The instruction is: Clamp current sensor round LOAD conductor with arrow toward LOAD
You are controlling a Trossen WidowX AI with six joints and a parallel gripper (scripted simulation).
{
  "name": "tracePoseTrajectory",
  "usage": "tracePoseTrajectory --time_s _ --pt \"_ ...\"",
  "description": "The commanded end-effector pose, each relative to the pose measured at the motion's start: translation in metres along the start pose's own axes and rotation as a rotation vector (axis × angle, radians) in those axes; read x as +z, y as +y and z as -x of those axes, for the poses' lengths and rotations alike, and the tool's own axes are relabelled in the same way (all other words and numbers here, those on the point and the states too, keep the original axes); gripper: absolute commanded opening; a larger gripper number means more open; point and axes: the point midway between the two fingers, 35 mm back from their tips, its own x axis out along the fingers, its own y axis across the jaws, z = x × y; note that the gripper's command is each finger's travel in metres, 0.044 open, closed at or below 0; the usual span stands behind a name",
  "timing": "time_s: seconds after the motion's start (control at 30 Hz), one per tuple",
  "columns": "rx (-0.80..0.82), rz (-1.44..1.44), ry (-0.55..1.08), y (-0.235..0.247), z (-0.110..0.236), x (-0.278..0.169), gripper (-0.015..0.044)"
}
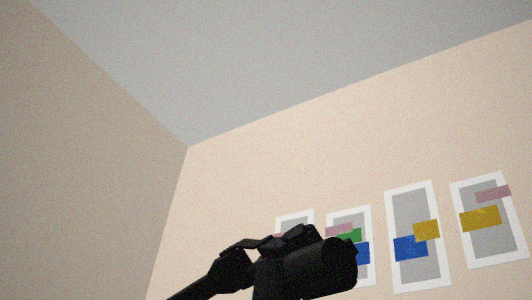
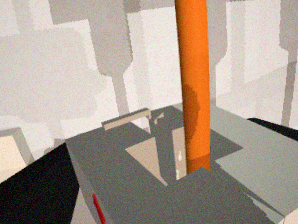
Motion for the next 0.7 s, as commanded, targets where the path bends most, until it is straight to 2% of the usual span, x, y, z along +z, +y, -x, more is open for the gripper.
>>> tracePoseTrajectory --time_s 0.0,0.67 --pt "0.002 0.0 0.003 0.0003 0.0007 -0.0004 0.0" --pt "-0.009 0.0 0.0 -0.0003 -0.0002 0.0001 0.0"
